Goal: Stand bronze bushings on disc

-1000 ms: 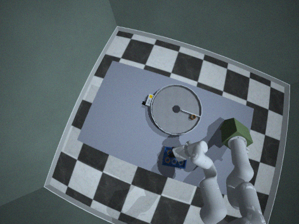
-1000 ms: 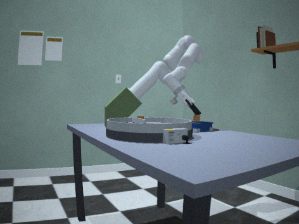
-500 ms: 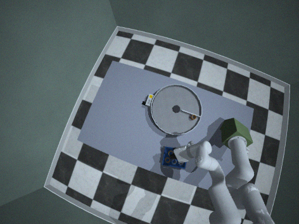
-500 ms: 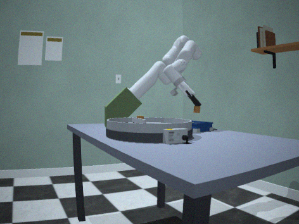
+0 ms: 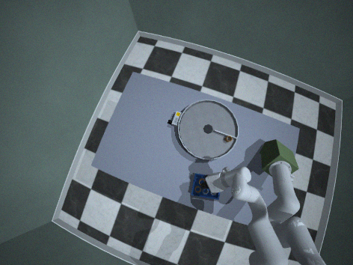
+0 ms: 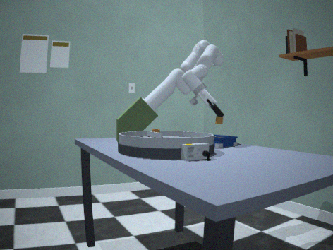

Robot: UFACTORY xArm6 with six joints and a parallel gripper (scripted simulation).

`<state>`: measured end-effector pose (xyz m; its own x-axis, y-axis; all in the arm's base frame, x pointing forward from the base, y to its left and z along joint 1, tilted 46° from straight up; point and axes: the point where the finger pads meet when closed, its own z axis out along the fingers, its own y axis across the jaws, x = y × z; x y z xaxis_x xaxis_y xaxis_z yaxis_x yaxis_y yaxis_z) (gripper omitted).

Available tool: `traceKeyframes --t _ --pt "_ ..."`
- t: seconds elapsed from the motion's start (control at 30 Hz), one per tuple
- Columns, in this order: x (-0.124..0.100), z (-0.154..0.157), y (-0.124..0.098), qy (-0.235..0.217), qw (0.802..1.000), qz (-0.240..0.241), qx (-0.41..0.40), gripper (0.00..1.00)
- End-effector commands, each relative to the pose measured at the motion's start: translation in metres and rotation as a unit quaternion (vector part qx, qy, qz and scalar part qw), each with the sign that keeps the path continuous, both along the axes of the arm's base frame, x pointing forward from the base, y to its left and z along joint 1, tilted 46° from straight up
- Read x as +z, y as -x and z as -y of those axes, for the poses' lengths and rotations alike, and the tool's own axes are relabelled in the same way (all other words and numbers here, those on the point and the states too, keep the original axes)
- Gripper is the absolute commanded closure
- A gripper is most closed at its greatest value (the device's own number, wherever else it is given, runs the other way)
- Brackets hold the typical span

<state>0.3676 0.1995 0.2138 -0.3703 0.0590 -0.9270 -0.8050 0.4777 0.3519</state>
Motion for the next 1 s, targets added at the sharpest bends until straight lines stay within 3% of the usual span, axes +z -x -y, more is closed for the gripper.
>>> traceKeyframes --t 0.0,0.37,0.7,0.77,0.97 --pt "0.001 0.000 -0.001 0.000 1.000 0.001 0.000 1.00" --pt "-0.013 0.014 -0.003 0.000 1.000 0.001 0.000 1.00" --pt "-0.075 0.077 -0.013 0.000 1.000 0.001 0.000 1.00" --pt "-0.075 0.077 -0.013 0.000 1.000 0.001 0.000 1.00" --pt "-0.122 0.125 -0.021 0.000 1.000 0.001 0.000 1.00"
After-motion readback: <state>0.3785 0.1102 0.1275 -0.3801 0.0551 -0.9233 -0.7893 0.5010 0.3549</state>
